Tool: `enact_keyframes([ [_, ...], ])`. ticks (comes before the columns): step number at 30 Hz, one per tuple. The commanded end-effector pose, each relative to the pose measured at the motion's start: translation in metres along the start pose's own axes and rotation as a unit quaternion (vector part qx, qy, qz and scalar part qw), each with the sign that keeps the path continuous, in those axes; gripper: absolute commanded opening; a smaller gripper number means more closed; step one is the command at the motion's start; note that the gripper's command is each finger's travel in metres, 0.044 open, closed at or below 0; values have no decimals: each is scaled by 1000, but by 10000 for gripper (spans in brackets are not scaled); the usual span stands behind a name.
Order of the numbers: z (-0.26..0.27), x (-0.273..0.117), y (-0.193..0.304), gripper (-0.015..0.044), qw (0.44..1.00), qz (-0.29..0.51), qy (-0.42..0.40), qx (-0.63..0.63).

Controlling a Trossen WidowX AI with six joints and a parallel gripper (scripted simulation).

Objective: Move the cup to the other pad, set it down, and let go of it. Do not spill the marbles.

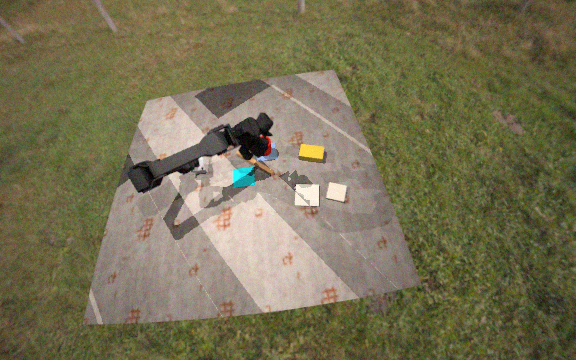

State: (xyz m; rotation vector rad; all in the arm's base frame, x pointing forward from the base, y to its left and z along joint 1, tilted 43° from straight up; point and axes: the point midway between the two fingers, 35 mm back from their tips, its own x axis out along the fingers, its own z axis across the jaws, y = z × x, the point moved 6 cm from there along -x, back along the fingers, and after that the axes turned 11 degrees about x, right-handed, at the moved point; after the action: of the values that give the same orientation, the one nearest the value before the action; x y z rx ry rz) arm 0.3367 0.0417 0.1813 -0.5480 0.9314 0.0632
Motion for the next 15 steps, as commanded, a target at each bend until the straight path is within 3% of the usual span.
enact_keyframes([
  [1, -12, 46, 51, 148, 967, -47, 212, 135],
  [10, -37, 72, 98, 148, 893, -217, 342, 196],
  [15, -38, 73, 100, 148, 891, -223, 344, 197],
])
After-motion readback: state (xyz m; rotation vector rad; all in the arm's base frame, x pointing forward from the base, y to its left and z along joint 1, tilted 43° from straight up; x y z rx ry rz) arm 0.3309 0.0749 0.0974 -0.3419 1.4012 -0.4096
